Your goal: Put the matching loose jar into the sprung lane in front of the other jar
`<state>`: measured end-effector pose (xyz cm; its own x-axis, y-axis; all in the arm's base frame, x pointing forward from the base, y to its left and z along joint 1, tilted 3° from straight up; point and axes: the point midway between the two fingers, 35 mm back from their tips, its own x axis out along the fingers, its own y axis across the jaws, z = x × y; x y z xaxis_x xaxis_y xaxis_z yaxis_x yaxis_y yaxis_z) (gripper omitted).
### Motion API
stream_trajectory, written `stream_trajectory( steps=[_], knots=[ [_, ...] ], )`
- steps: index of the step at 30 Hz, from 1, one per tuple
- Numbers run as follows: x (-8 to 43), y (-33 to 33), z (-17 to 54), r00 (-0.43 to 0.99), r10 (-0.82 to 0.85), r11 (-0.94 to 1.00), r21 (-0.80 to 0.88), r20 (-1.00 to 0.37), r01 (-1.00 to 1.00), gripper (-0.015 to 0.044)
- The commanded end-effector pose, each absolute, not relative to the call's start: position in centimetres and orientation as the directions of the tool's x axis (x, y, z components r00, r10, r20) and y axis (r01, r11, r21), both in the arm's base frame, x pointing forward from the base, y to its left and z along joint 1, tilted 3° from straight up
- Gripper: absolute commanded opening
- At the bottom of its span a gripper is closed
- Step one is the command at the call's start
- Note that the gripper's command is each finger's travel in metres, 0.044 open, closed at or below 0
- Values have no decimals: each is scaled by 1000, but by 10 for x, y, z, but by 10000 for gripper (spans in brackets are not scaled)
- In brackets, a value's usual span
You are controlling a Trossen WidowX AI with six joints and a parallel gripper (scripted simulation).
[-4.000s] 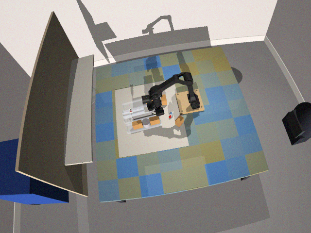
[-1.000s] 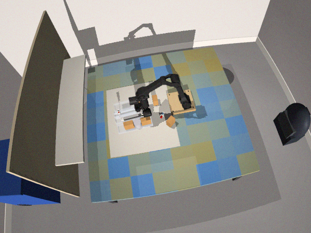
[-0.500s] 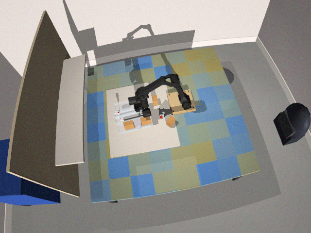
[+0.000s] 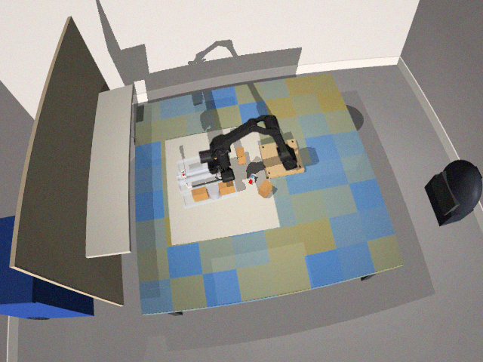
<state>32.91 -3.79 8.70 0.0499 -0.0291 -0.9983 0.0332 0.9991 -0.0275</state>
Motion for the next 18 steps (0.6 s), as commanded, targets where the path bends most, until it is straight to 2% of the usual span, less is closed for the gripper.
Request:
stream_trajectory(
  steps=[1, 18],
  knots=[
    [336, -37, 91, 77, -29, 999, -26, -997, 37, 0],
    [337, -38, 89, 77, -29, 999, -26, -997, 37, 0]
  ],
)
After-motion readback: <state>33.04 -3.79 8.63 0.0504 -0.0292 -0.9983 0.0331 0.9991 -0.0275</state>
